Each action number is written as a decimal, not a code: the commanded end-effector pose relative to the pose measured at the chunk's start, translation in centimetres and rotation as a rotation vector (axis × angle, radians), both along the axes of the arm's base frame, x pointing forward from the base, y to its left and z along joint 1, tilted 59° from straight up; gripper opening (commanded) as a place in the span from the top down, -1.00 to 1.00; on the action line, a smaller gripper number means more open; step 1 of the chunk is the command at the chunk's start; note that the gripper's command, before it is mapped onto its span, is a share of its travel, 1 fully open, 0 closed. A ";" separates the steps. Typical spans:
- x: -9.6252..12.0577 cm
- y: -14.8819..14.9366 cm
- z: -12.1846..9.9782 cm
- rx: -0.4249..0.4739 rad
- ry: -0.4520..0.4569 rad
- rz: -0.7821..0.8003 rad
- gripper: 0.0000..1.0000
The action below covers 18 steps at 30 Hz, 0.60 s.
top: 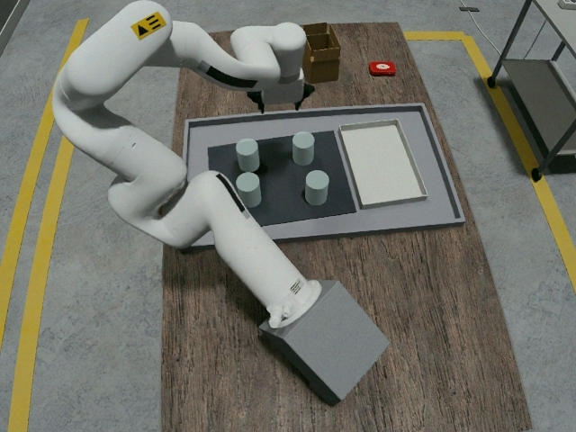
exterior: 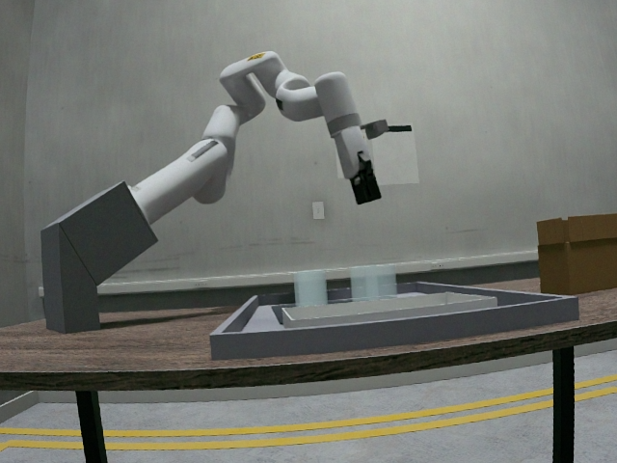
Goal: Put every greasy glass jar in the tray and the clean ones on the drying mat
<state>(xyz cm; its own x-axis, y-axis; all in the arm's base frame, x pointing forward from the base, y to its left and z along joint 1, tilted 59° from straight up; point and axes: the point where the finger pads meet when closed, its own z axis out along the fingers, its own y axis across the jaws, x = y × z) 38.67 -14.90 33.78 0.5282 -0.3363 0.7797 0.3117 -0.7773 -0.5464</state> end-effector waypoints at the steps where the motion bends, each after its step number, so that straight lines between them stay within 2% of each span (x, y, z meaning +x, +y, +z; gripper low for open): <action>1: -1.3 0.5 -0.8 -0.014 0.060 0.009 -1.00; 18: -5.0 2.3 -3.6 -0.054 0.245 0.047 -1.00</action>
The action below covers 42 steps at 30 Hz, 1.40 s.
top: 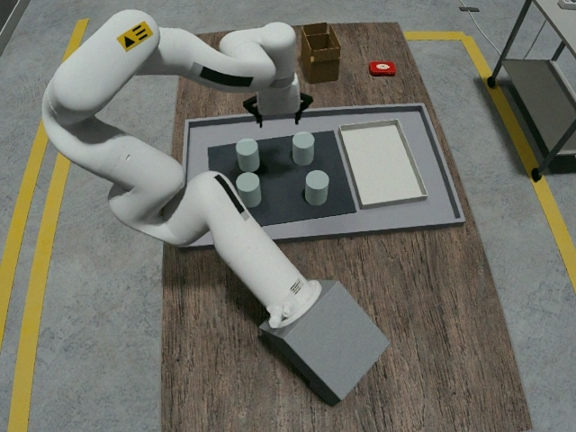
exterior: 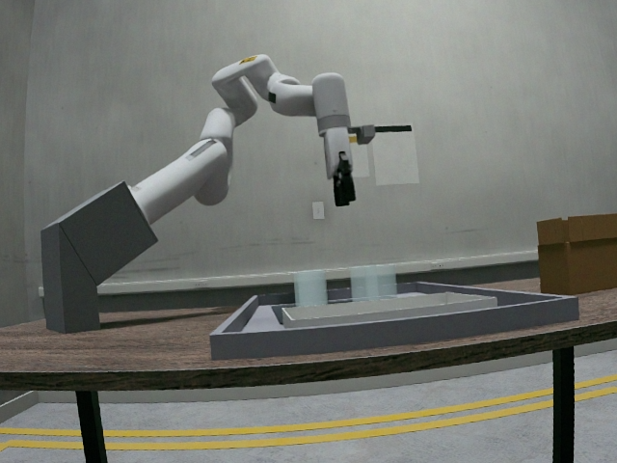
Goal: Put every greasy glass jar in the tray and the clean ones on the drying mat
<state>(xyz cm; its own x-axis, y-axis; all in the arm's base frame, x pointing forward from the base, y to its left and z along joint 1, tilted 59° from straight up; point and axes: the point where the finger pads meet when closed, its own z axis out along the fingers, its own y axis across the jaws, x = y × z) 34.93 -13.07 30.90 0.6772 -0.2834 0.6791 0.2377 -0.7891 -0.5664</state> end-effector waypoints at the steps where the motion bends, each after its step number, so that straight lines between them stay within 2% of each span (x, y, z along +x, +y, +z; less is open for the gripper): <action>1: -1.2 0.5 -0.7 -0.014 0.058 0.008 -1.00; 11: -1.2 0.5 -0.7 -0.014 0.058 0.008 -1.00; 12: -1.2 0.5 -0.7 -0.014 0.058 0.008 1.00; 31: -1.2 0.5 -0.7 -0.014 0.058 0.008 1.00; 40: 3.4 4.3 -4.3 -0.014 0.058 0.008 1.00; 42: 3.4 4.3 -4.3 -0.014 0.058 0.008 1.00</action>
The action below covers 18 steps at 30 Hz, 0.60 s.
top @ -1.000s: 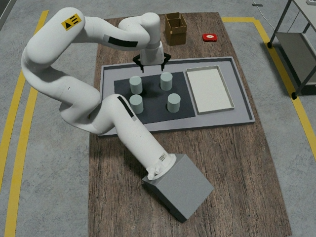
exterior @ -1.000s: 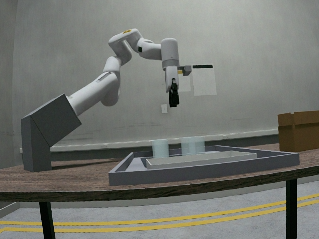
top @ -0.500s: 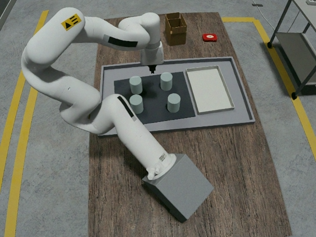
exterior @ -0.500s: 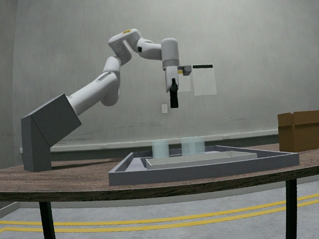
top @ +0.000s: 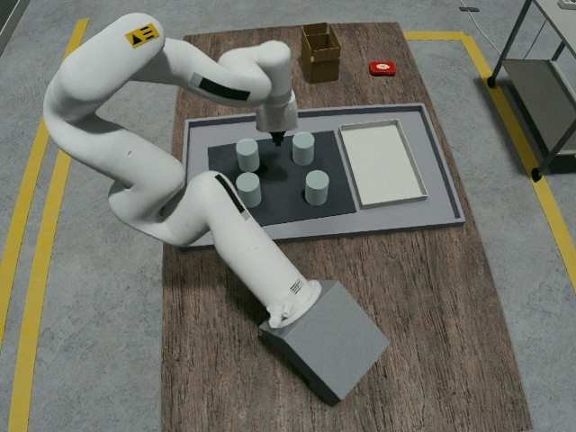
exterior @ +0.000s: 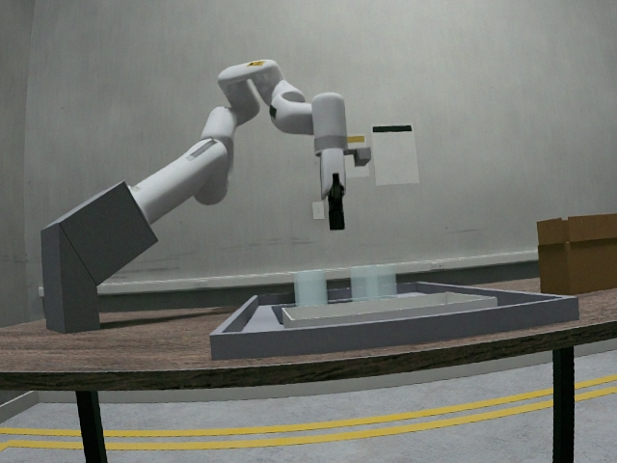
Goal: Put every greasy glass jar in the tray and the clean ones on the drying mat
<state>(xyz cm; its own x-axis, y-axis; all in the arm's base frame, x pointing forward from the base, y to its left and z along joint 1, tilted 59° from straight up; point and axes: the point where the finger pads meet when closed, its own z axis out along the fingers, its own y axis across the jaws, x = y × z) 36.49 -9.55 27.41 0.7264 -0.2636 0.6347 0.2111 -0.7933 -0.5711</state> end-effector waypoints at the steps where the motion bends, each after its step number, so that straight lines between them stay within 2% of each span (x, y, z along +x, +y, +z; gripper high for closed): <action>1: 1.8 0.8 -0.8 -0.001 -0.011 -0.007 1.00; 2: 1.8 0.8 -0.8 -0.001 -0.011 -0.007 1.00; 11: 3.8 -5.3 -4.7 -0.001 -0.011 -0.007 1.00; 18: 4.1 -5.0 -5.0 -0.001 -0.011 -0.007 1.00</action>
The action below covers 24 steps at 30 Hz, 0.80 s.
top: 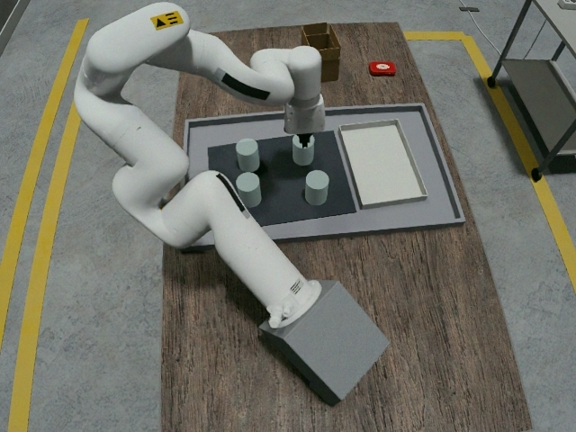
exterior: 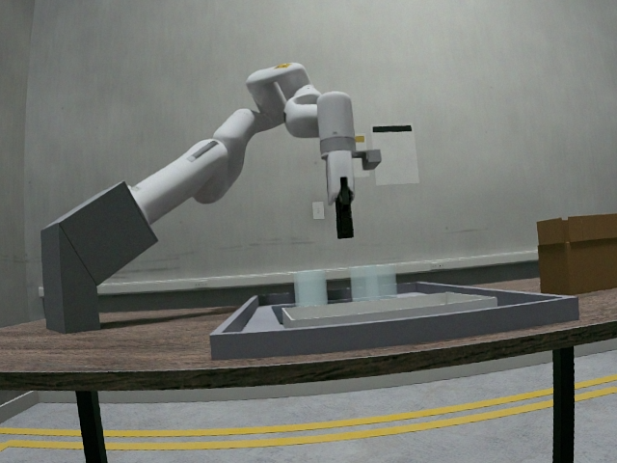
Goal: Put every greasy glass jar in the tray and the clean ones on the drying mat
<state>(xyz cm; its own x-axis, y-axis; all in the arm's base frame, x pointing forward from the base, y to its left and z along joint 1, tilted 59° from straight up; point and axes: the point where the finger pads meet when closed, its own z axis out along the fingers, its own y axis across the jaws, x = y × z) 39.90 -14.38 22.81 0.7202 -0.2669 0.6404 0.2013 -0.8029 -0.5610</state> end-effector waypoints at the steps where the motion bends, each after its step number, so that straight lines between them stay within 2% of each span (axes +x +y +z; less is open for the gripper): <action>1: 1.0 0.1 -0.6 0.011 -0.007 0.008 1.00; 14: 5.1 3.4 -3.8 0.011 -0.007 0.008 1.00; 24: 5.4 3.7 -4.1 0.011 -0.007 0.008 1.00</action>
